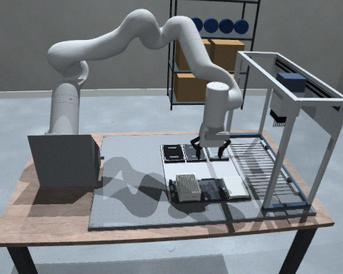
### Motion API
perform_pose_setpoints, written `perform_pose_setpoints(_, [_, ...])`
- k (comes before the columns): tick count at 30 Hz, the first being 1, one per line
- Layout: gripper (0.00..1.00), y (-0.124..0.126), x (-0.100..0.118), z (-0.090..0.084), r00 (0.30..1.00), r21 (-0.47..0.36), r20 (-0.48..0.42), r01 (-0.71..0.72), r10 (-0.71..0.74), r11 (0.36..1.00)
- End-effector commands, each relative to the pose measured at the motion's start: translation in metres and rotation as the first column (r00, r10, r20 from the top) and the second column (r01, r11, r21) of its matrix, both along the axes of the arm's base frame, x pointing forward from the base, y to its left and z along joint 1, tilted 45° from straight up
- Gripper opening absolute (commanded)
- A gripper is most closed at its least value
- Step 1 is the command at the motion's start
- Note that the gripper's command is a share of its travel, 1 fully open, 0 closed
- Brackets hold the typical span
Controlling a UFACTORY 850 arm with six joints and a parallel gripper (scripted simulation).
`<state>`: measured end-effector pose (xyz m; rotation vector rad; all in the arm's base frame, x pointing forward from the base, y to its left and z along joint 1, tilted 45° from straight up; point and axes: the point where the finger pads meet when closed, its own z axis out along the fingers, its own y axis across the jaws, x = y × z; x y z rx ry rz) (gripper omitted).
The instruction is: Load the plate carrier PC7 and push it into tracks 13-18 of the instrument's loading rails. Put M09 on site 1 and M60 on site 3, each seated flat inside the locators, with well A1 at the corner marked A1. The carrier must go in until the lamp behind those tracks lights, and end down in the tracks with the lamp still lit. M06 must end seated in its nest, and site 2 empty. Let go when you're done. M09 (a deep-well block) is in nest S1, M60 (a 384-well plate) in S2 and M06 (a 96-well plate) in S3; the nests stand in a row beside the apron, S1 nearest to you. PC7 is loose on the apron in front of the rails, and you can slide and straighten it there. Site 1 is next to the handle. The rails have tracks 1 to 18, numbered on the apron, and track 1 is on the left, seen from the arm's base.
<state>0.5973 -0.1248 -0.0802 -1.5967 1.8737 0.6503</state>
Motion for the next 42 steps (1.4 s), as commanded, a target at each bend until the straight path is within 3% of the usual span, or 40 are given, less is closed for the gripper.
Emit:
perform_pose_setpoints(1, [1.00,-0.015,-0.001,-0.014,1.000,-0.001,0.001,0.001,-0.001,1.000])
perform_pose_setpoints(37, [1.00,-0.128,-0.019,-0.127,1.000,-0.001,0.001,0.001,-0.001,1.000])
perform_pose_setpoints(42, [1.00,-0.129,-0.019,-0.128,1.000,-0.001,0.001,0.001,-0.001,1.000])
